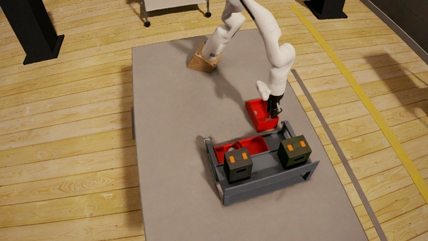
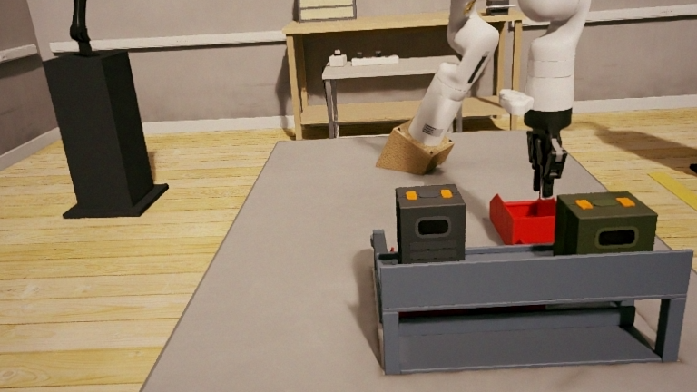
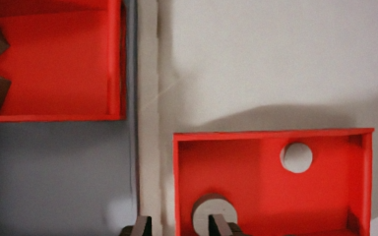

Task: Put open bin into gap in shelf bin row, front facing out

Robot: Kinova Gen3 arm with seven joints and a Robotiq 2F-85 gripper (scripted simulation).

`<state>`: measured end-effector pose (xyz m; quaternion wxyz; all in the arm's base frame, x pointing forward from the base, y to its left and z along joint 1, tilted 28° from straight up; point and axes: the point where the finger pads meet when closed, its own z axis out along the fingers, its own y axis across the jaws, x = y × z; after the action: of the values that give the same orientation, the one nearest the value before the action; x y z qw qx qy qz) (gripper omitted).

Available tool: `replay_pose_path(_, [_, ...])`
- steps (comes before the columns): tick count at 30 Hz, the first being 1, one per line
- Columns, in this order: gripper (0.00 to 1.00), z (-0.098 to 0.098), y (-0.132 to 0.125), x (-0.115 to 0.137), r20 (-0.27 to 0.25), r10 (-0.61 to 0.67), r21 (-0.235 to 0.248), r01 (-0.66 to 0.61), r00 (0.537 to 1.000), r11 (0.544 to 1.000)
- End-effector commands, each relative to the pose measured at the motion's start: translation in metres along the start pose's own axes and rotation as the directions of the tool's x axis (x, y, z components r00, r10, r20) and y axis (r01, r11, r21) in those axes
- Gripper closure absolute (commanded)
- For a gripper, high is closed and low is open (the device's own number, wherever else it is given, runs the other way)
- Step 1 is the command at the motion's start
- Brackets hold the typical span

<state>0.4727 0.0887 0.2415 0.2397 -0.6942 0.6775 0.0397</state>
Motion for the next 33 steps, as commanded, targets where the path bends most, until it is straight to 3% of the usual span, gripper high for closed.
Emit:
replay_pose_path(1, [0.61,0.002,-0.001,0.0,-0.001,0.001,0.002,-0.001,1.0,1.0])
replay_pose_path(27, [0.61,0.012,-0.001,0.0,-0.001,0.001,0.002,-0.001,1.0,1.0])
replay_pose_path(33, [0.61,0.022,-0.001,0.0,-0.001,0.001,0.002,-0.001,1.0,1.0])
